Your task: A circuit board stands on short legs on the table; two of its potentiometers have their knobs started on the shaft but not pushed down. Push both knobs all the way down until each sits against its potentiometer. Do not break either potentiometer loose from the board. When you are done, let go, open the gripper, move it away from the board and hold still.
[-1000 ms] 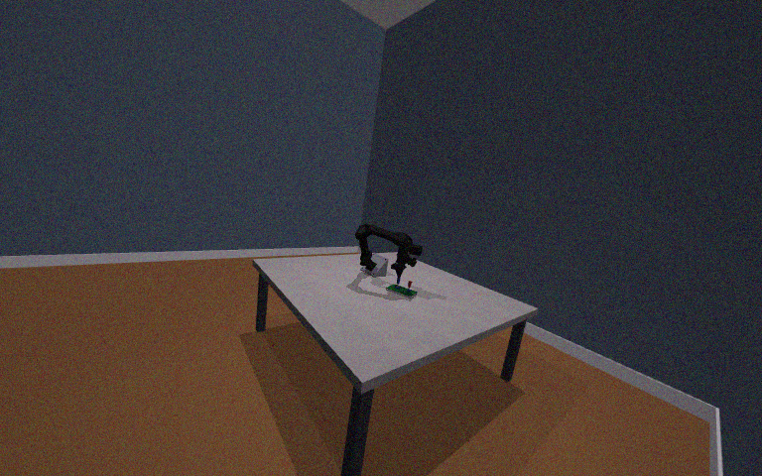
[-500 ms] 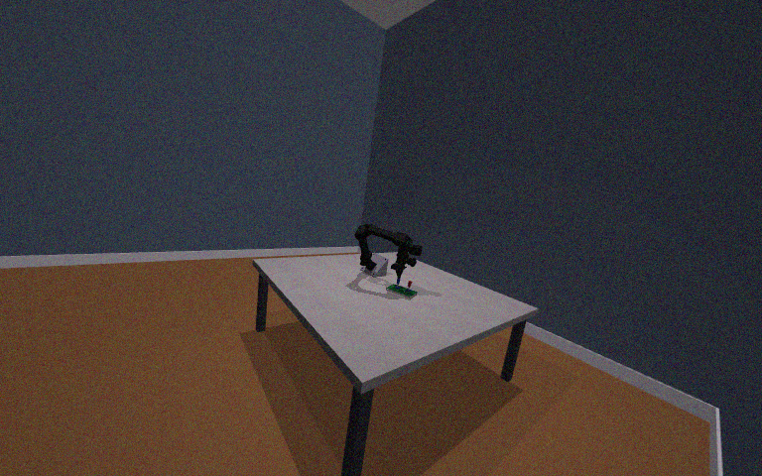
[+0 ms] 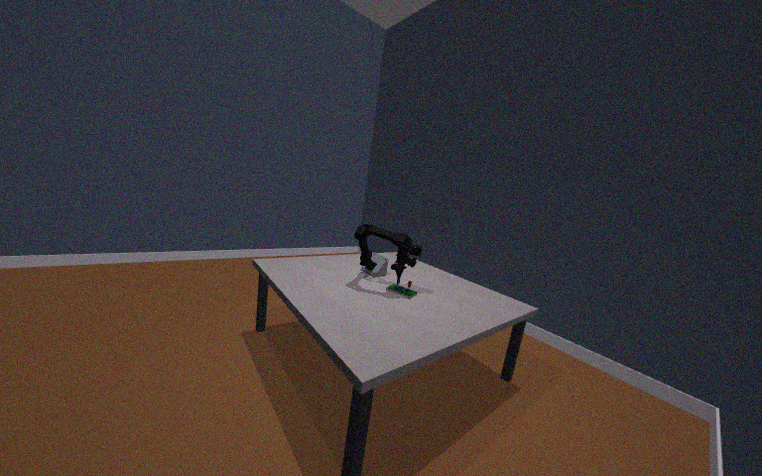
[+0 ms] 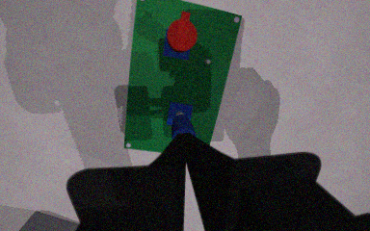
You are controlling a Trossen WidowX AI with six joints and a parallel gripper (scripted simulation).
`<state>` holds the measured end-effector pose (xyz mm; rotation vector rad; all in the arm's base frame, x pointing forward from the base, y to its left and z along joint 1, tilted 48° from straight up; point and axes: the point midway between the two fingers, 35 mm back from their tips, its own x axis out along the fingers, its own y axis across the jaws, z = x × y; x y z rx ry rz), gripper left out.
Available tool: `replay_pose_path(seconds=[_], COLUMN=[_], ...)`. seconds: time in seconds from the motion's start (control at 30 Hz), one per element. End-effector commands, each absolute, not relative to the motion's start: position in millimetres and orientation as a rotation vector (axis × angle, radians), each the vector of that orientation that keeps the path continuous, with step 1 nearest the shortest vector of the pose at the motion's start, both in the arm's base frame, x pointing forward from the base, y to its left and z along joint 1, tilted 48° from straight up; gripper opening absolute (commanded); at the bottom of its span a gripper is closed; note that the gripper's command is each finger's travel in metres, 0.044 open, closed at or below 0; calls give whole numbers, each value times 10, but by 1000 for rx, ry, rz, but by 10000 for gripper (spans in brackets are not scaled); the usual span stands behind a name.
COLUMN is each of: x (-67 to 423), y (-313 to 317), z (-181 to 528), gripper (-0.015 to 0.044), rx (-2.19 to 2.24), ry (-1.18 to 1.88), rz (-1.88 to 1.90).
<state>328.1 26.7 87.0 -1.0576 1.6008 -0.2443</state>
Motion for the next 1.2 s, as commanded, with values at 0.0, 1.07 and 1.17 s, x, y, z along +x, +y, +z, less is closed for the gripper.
replay_pose_path(seconds=[0.0,1.07,1.17], x=[3292,3295,3295], y=[185,142,142], z=[820,781,781], gripper=[0,0,0], rx=[-1051,-1051,-1051], ry=[1606,1606,1606], rz=[-254,-254,-254])
